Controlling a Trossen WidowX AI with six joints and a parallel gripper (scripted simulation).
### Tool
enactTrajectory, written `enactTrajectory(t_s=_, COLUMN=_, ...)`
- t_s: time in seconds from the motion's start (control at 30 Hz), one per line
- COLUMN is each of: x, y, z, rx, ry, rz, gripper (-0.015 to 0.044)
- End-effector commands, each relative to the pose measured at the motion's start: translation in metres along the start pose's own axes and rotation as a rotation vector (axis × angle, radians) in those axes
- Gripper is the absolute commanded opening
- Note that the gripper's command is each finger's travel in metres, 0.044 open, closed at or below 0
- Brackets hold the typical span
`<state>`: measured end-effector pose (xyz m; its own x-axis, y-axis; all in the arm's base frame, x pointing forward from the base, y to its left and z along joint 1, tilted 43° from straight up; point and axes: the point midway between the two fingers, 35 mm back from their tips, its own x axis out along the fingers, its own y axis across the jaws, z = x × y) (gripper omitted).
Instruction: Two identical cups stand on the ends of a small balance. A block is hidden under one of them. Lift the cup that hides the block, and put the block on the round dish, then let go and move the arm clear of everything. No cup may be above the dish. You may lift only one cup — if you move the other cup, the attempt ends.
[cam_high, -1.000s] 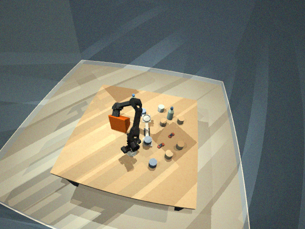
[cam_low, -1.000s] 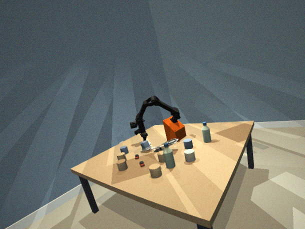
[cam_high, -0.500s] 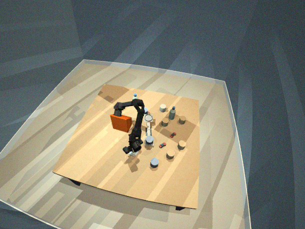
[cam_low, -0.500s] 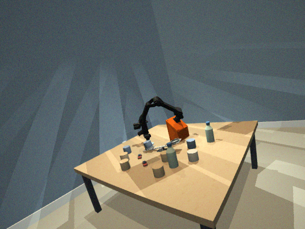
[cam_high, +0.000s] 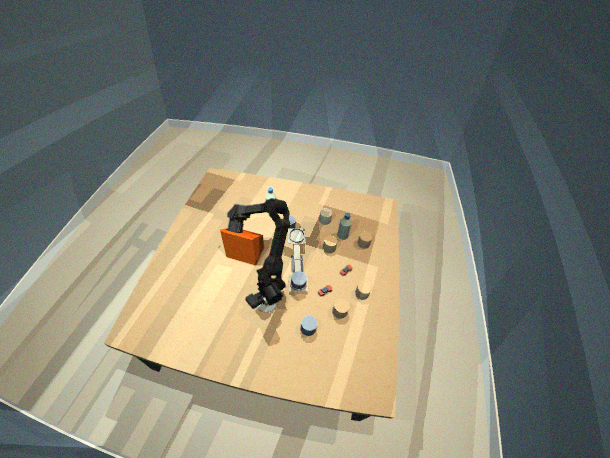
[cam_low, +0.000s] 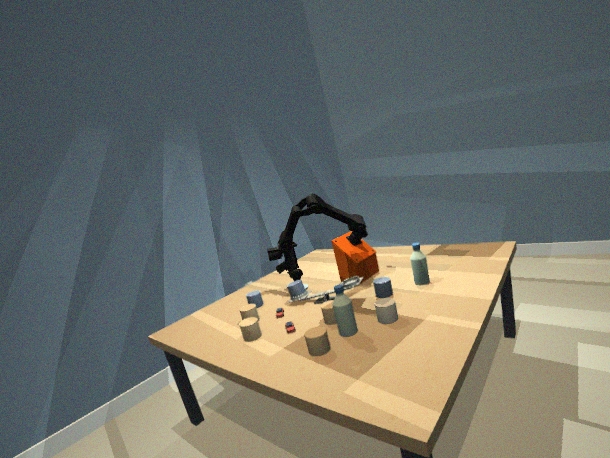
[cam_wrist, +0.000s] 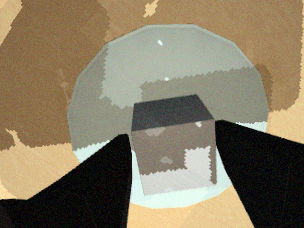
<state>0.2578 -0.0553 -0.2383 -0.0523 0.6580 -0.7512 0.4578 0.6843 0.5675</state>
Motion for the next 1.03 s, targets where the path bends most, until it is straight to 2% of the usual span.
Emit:
enactTrajectory(t_s=0.0, x=-0.001, y=0.000, z=0.001, rx=-0.002, ry=-0.002, rz=0.000, gripper=0.0289)
enactTrajectory(t_s=0.2, x=-0.010, y=0.000, z=0.001, rx=0.000, ry=-0.001, rz=-0.001, gripper=0.0440)
enactTrajectory(t_s=0.33, x=-0.055, y=-0.001, z=-0.001, rx=0.005, ry=0.005, rz=0.000, gripper=0.0440)
enactTrajectory(t_s=0.5, x=-0.060, y=-0.001, z=-0.001, rx=0.005, ry=0.005, rz=0.000, gripper=0.0440)
enactTrajectory(t_s=0.63, x=-0.099, y=-0.003, z=-0.003, rx=0.012, ry=-0.001, rz=0.003, gripper=0.0440)
enactTrajectory(t_s=1.0, x=-0.101, y=-0.004, z=-0.004, rx=0.013, ry=-0.001, rz=0.003, gripper=0.0440)
